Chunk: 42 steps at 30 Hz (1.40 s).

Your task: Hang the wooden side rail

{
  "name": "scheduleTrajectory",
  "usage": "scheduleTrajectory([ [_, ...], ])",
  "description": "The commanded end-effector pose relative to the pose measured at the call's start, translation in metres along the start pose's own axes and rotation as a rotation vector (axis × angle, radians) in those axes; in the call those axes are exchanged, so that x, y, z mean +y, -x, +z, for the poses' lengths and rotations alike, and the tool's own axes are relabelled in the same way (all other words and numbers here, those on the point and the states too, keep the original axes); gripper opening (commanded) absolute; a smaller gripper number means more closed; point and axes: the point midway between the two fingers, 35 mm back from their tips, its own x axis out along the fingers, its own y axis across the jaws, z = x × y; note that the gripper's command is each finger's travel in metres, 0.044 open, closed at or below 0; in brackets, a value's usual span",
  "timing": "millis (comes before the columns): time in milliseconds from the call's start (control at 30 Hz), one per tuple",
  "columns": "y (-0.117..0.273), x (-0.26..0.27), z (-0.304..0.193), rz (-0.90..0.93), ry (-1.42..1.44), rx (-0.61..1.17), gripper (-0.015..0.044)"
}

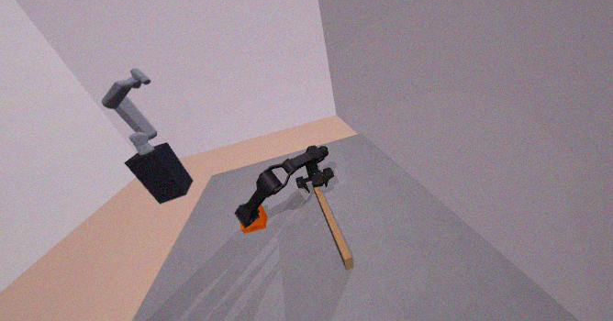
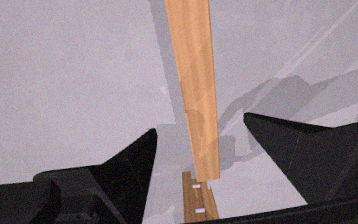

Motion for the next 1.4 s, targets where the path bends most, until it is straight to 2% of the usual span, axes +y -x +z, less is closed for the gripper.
scheduleTrajectory([
  [0,-0.007,0.000,0.000,-0.001,0.007,-0.004,0.0440],
  [800,-0.043,-0.002,0.001,-0.001,0.006,-0.008,0.0440],
  [1200,-0.043,-0.002,0.001,-0.001,0.006,-0.008,0.0125],
  [1367,-0.043,-0.002,0.001,-0.001,0.006,-0.008,0.0092],
])
